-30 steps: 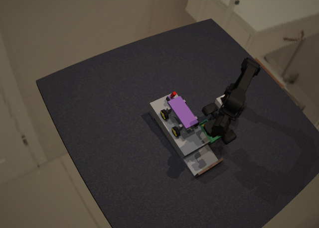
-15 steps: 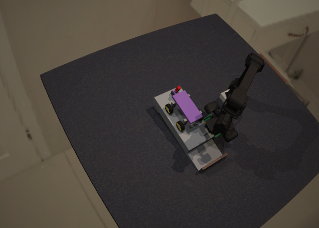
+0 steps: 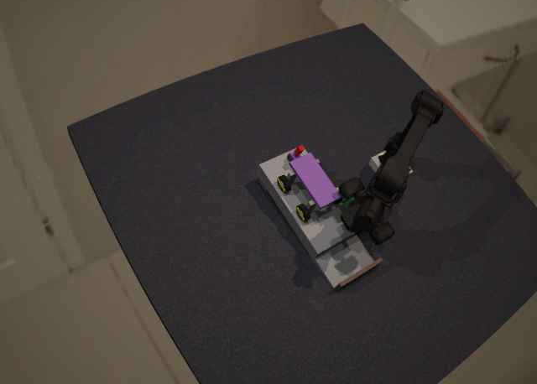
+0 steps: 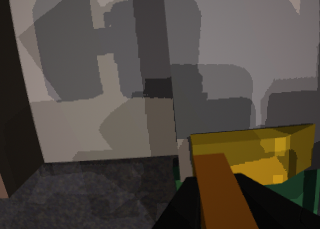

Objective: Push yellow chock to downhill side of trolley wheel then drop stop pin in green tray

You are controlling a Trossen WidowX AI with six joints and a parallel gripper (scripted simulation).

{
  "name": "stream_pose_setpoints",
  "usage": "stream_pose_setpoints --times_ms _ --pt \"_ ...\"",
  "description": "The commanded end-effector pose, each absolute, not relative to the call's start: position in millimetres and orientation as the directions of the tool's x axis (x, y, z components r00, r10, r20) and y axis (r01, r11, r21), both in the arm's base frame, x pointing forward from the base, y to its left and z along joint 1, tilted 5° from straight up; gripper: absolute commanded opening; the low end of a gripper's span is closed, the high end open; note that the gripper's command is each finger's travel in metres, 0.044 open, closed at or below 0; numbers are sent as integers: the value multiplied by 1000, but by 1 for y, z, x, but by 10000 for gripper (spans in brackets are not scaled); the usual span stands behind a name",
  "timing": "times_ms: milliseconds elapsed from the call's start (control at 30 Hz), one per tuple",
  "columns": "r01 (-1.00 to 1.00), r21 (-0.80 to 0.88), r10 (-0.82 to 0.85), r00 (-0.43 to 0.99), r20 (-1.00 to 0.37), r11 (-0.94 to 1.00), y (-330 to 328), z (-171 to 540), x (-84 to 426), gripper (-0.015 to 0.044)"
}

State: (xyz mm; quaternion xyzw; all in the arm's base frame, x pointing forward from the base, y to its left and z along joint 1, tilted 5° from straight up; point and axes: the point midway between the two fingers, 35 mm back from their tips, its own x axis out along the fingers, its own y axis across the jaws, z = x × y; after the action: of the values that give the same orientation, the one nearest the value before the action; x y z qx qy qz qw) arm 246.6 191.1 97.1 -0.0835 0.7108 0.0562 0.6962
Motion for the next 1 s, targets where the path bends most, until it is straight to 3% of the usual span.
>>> stream_pose_setpoints --times_ms 0,967 --pt "-202 -39 -42 -10 -999 979 190 94 248 0" --pt "-202 -42 -45 -10 -999 979 164 94 250 0"
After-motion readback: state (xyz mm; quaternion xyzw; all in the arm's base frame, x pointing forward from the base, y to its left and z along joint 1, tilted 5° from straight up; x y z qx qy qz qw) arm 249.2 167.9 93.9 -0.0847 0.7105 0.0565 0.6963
